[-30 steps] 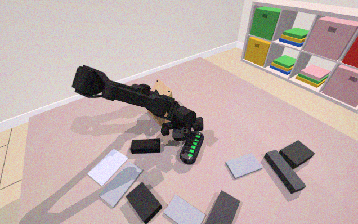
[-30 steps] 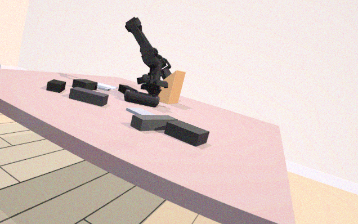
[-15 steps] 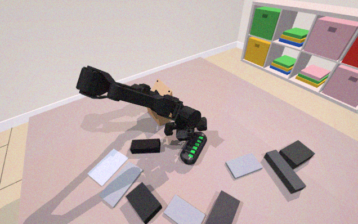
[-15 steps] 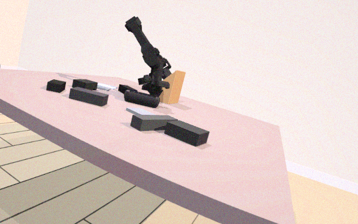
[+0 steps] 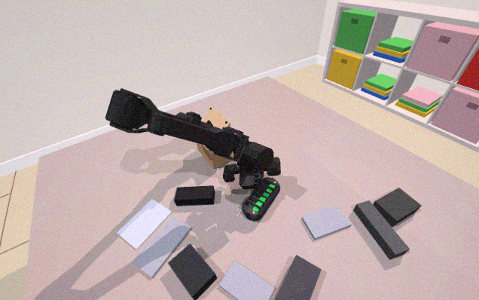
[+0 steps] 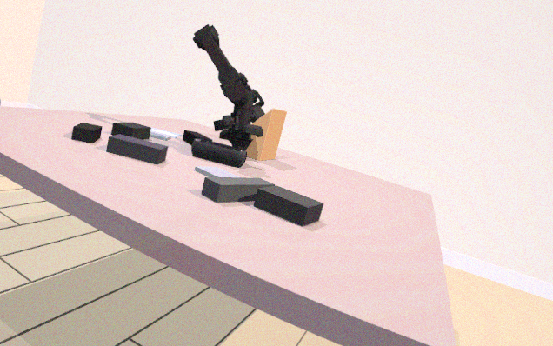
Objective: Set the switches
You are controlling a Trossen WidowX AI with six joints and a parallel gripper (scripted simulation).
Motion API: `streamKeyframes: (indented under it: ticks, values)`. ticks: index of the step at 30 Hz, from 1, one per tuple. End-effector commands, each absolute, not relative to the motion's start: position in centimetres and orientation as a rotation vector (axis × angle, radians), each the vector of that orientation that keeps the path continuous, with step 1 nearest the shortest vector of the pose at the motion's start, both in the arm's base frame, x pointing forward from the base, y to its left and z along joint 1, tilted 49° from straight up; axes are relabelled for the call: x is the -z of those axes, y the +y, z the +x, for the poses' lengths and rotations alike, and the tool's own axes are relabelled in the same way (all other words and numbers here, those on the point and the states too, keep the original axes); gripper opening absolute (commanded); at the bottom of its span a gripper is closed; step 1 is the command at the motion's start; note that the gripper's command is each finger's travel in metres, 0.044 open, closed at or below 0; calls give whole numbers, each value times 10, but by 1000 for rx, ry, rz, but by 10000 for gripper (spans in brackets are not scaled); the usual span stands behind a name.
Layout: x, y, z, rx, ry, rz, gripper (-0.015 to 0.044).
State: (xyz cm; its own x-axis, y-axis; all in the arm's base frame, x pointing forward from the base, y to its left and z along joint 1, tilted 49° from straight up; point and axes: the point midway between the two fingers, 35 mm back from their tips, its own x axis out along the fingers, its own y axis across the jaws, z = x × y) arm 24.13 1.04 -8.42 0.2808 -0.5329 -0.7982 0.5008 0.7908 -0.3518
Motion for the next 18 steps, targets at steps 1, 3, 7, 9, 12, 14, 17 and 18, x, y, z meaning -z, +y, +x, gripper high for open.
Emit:
streamKeyframes:
  ticks: [1,3,7,9,12,14,17,18]
  values:
    - [66,10,235,693,1082,-31,0]
    - [50,10,229,693,1080,-29,0]
    - [21,7,213,692,1076,-25,0]
    - [9,5,205,692,1075,-23,0]
    - [5,4,202,692,1074,-22,0]
    - [5,4,202,692,1074,-22,0]
    - [5,4,202,692,1074,-22,0]
    - [5,4,203,695,1075,-21,0]
